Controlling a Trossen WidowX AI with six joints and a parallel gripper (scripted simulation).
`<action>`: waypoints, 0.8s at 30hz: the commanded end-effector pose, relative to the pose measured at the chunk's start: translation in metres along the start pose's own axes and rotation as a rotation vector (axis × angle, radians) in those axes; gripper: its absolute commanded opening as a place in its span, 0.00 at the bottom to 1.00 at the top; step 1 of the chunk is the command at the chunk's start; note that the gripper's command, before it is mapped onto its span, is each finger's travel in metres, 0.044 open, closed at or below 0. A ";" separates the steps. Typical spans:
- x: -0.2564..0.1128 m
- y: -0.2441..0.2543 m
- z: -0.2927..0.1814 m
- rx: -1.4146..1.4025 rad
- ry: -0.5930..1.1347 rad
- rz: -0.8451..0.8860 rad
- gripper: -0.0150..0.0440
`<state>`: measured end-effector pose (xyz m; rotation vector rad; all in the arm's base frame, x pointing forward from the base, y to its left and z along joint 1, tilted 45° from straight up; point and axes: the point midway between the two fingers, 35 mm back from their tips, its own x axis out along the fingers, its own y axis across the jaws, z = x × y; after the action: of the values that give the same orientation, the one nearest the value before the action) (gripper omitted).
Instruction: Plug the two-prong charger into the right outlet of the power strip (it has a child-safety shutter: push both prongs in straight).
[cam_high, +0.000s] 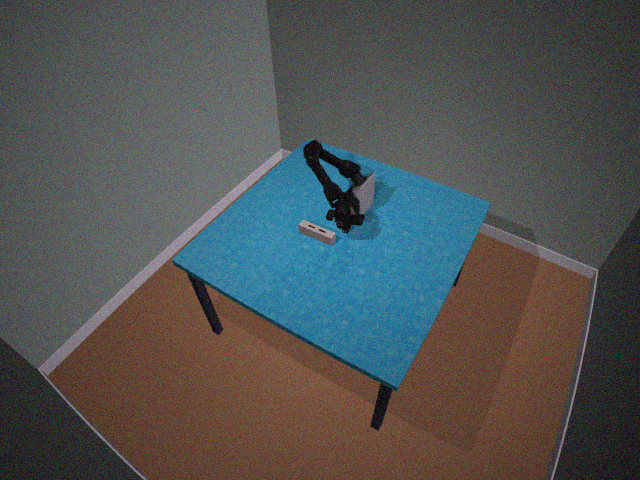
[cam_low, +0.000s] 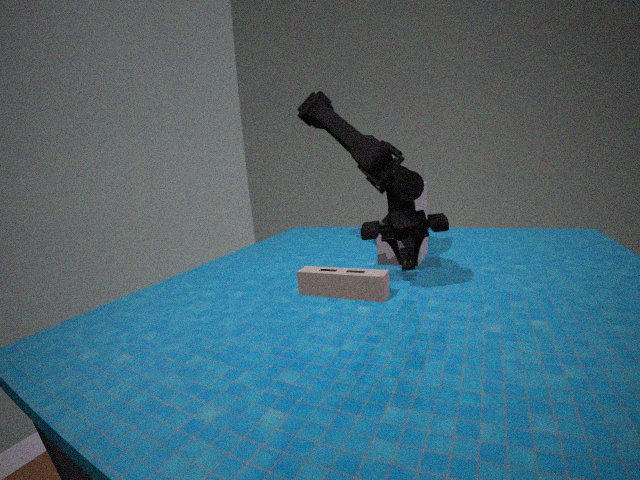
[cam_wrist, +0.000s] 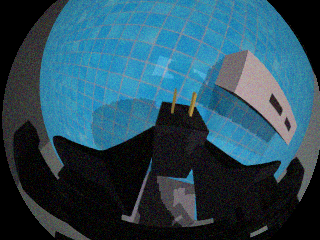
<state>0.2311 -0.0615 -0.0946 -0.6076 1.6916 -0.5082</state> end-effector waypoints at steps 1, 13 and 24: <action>0.001 -0.009 -0.002 0.007 -0.002 -0.001 0.25; 0.006 -0.034 -0.006 0.037 -0.009 0.007 0.25; 0.010 -0.057 -0.013 0.066 -0.013 0.007 0.25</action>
<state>0.2265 -0.1059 -0.0673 -0.5547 1.6600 -0.5439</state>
